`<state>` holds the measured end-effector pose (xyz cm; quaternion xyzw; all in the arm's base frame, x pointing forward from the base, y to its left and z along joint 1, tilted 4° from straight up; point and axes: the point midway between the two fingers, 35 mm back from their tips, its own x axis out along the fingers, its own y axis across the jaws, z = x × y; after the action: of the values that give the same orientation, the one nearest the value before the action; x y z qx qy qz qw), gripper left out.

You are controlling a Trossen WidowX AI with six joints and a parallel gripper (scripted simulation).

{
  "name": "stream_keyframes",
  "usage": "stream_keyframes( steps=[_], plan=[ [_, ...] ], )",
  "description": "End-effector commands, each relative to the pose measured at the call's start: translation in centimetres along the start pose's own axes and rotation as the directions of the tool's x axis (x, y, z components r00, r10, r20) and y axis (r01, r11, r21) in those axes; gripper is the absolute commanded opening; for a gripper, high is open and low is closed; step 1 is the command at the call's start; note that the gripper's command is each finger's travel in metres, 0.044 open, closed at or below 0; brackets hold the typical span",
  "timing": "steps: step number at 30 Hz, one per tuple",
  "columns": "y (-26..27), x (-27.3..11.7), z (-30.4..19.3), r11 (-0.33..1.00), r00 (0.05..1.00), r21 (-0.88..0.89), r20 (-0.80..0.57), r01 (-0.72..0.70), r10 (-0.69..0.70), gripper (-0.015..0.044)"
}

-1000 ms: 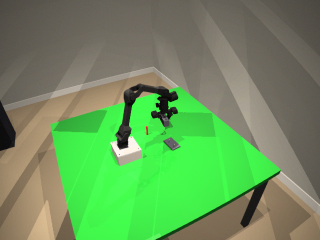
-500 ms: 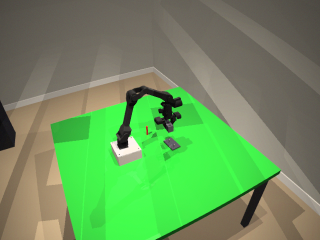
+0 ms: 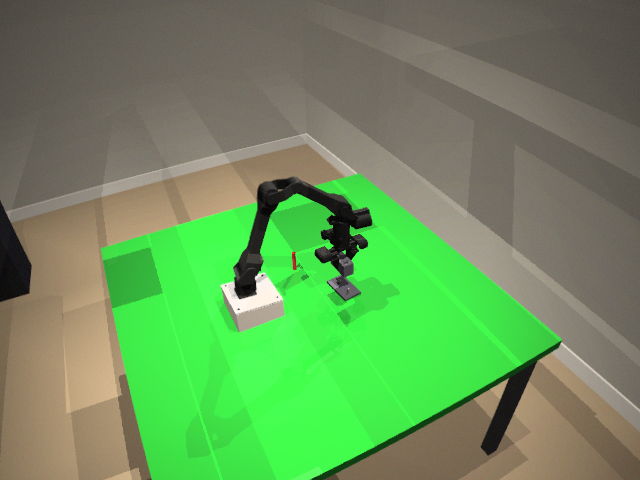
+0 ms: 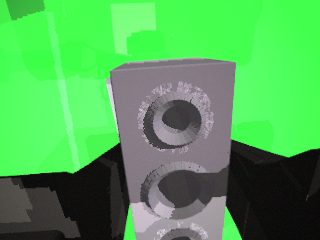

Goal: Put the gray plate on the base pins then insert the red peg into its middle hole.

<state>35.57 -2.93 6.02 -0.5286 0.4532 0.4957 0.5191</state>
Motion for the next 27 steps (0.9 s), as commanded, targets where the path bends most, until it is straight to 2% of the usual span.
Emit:
stream_keyframes(
  steps=[1,8,27],
  plan=[
    [0.4,0.7,-0.9,1.000,1.000,-0.024,0.007,-0.006,0.006,0.0000],
    [0.8,1.7,-2.7,0.998,1.000,-0.068,0.008,-0.005,0.005,0.0000],
    [0.8,1.8,-2.7,0.998,1.000,-0.070,0.008,-0.005,0.005,0.0000]
  ],
)
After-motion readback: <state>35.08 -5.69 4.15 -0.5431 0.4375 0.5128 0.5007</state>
